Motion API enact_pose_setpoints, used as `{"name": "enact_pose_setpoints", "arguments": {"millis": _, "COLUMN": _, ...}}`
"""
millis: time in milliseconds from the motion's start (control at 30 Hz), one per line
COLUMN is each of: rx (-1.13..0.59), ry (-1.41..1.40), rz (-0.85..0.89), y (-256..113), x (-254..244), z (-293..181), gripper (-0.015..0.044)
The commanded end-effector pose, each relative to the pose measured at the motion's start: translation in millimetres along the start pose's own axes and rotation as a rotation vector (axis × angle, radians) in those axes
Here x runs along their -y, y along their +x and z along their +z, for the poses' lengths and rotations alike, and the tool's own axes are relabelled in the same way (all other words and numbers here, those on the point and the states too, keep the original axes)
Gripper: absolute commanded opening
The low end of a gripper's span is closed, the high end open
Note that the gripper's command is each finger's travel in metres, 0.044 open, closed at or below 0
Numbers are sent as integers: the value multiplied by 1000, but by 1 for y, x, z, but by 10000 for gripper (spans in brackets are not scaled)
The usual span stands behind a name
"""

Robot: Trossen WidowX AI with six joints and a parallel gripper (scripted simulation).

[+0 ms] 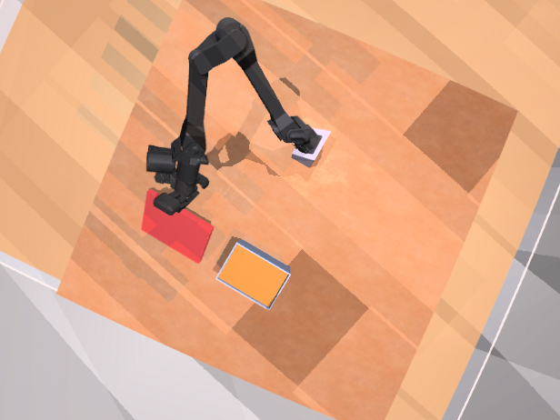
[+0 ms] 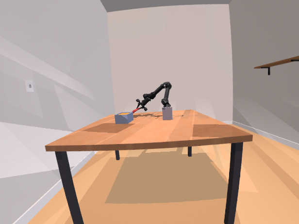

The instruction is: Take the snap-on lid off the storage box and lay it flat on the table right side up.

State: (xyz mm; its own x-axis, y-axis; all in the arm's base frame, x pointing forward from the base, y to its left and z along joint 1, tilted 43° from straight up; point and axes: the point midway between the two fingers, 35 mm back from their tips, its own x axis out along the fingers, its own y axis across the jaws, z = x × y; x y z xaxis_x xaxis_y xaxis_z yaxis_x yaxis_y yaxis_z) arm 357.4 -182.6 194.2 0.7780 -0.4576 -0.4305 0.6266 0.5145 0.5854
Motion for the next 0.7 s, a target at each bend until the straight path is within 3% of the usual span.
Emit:
{"name": "enact_pose_setpoints", "arguments": {"millis": 0, "rx": -7, "ry": -2, "rz": -22, "y": 5, "x": 10, "z": -3, "gripper": 0}}
{"name": "enact_pose_setpoints", "arguments": {"millis": 667, "rx": -7, "ry": -2, "rz": -22, "y": 15, "x": 22, "z": -3, "gripper": 0}}
